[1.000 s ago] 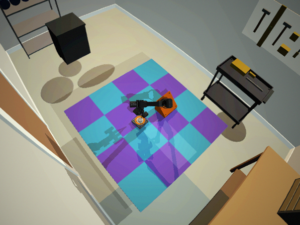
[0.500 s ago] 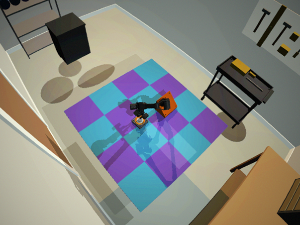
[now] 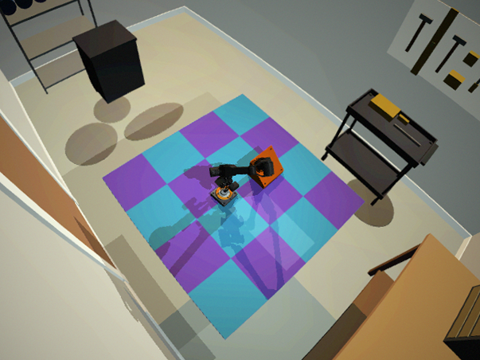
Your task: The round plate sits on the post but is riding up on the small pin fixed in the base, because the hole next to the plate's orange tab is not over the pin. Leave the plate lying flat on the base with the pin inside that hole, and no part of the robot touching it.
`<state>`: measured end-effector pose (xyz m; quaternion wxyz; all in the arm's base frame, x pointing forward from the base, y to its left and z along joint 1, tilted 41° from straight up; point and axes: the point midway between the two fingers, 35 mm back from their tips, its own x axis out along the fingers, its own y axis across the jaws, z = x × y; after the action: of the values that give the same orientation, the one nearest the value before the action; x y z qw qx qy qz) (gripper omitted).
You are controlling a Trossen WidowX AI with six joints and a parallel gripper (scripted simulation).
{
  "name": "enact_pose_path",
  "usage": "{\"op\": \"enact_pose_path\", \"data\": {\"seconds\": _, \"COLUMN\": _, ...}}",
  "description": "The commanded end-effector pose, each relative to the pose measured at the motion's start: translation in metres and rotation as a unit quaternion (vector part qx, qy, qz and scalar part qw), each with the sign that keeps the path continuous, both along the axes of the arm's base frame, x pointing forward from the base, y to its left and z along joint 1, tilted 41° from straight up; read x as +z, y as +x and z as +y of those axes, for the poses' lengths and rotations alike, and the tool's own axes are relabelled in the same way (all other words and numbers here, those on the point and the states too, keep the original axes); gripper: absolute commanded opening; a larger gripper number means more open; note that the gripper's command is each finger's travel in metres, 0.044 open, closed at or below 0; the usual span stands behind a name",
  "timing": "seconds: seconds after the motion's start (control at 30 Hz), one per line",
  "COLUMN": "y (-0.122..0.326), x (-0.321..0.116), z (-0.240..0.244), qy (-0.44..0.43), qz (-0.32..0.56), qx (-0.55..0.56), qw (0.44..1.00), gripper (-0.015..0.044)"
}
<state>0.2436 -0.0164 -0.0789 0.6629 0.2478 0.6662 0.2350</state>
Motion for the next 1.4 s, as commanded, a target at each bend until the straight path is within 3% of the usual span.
{"op": "enact_pose_path", "data": {"seconds": 0.0, "y": -0.003, "x": 0.003, "z": 0.005, "qy": 0.002, "qz": -0.001, "qx": -0.002, "qw": 1.000, "gripper": 0.0000}}
{"op": "enact_pose_path", "data": {"seconds": 1.37, "y": -0.008, "x": 0.034, "z": 0.039, "qy": 0.004, "qz": 0.000, "qx": -0.002, "qw": 1.000, "gripper": 0.0000}}
